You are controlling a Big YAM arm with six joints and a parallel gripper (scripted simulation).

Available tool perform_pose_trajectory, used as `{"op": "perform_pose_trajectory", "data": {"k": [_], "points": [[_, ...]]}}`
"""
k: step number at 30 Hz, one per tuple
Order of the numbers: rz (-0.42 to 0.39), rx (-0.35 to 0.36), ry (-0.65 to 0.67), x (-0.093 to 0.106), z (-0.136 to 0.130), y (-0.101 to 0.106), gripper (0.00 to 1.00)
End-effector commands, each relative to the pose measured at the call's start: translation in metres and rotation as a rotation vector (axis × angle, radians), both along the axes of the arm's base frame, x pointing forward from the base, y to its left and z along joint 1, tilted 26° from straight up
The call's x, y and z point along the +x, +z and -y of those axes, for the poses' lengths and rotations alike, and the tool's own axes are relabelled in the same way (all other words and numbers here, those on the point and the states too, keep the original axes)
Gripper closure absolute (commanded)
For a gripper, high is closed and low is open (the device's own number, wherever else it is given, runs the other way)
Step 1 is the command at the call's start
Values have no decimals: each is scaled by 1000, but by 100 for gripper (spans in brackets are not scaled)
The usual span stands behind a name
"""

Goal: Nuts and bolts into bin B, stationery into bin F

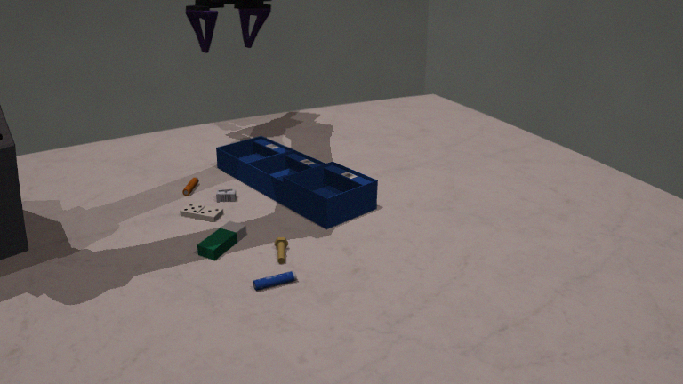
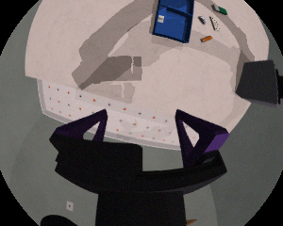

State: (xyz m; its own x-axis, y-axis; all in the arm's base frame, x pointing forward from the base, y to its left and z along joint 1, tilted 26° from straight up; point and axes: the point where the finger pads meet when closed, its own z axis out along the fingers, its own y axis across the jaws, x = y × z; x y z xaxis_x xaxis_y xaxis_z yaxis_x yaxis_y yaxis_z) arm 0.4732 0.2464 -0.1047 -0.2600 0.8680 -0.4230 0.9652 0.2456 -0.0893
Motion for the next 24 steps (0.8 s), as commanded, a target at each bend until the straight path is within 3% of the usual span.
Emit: {"op": "perform_pose_trajectory", "data": {"k": [1,17,18,24], "points": [[9,6,3,2,-4,5,0],[9,6,3,2,-4,5,0],[0,0,0,0,0,0,92],[0,0,0,0,0,0,92]]}}
